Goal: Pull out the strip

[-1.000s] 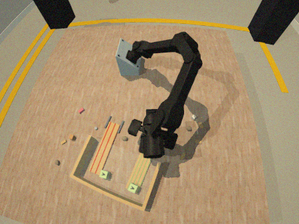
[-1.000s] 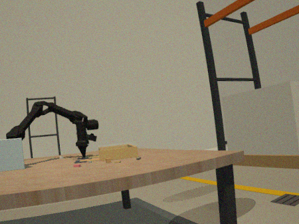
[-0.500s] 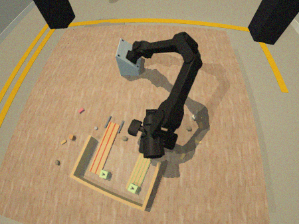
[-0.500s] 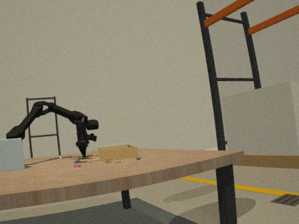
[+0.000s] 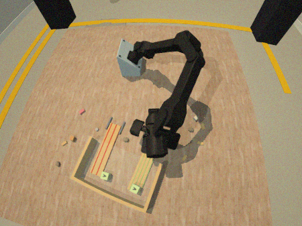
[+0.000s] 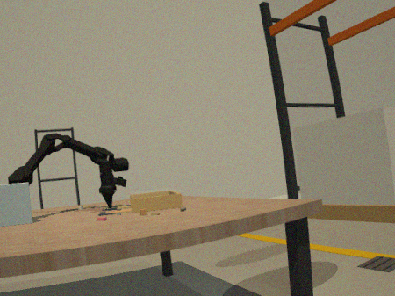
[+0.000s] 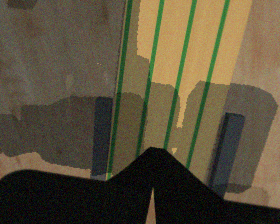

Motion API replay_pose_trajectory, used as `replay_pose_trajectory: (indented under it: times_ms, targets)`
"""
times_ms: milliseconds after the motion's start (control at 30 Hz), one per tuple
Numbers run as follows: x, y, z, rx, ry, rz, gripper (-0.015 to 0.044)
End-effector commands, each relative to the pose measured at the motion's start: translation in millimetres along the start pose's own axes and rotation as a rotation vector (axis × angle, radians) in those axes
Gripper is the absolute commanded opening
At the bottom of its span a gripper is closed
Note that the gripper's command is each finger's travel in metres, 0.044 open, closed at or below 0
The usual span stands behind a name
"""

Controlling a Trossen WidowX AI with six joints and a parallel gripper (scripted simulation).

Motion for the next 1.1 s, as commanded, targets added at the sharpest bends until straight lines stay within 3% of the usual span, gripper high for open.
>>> replay_pose_trajectory:
  times_ms: [0, 1067]
  targets:
    - [-2.7, -3.9, -8.8, 0.011, -0.006, -0.007, 0.0000]
    - [-11.1, -5.4, -56.4, 0.013, -0.008, -0.007, 0.0000]
Point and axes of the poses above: the point midway between the two fingers, 35 mm back from their tips, its own y axis back along the fingers, its own x axis across the jaws, z = x × y, the point moved 10 cm from there along y, back along the fingers, and after that the axes turned 8 degrees about -y, right-handed, at the moved point
